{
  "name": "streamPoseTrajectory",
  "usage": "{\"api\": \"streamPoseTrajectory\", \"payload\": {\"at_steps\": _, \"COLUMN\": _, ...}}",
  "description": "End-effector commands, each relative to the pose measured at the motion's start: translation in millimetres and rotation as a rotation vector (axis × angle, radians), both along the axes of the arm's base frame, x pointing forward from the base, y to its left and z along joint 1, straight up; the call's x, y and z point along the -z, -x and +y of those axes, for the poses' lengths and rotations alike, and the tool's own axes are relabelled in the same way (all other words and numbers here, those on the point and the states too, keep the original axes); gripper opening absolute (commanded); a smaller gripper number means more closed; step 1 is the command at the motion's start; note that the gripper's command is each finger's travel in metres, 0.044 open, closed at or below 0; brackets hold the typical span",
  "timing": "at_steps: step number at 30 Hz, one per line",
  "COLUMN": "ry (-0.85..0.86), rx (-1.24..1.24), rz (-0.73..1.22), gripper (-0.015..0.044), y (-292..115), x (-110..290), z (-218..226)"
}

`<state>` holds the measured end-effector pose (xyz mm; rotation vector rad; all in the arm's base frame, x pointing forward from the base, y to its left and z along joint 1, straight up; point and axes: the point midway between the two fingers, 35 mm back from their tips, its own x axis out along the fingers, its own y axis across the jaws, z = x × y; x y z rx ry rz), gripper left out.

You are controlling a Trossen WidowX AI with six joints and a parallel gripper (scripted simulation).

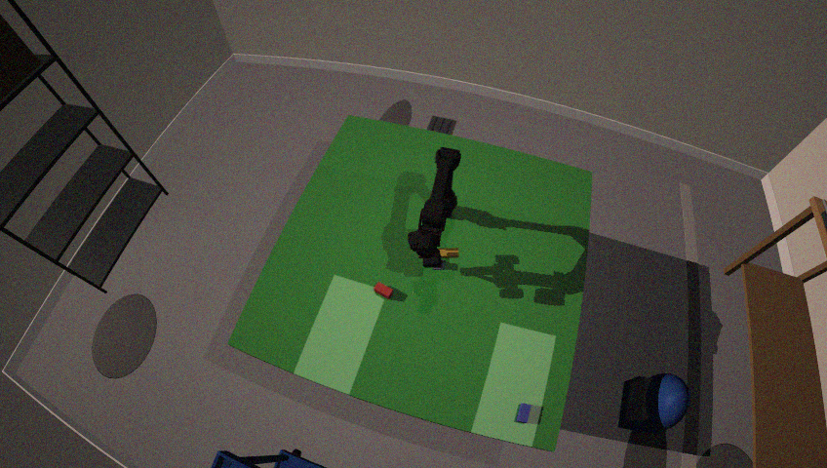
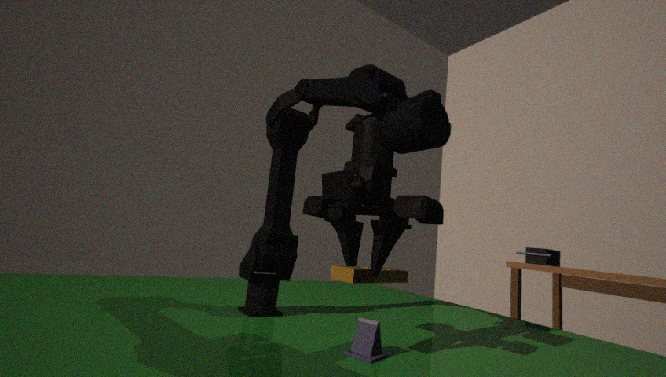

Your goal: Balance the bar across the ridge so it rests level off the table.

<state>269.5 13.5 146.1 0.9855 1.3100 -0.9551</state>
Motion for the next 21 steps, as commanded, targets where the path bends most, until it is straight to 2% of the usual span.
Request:
{"api": "streamPoseTrajectory", "payload": {"at_steps": 1, "ry": -0.005, "rx": 0.006, "rz": 0.007, "gripper": 0.0, "y": 2, "x": 6, "z": 3}}
{"api": "streamPoseTrajectory", "payload": {"at_steps": 21, "ry": -0.005, "rx": 0.006, "rz": 0.007, "gripper": 0.0, "y": 1, "x": 39, "z": 2}}
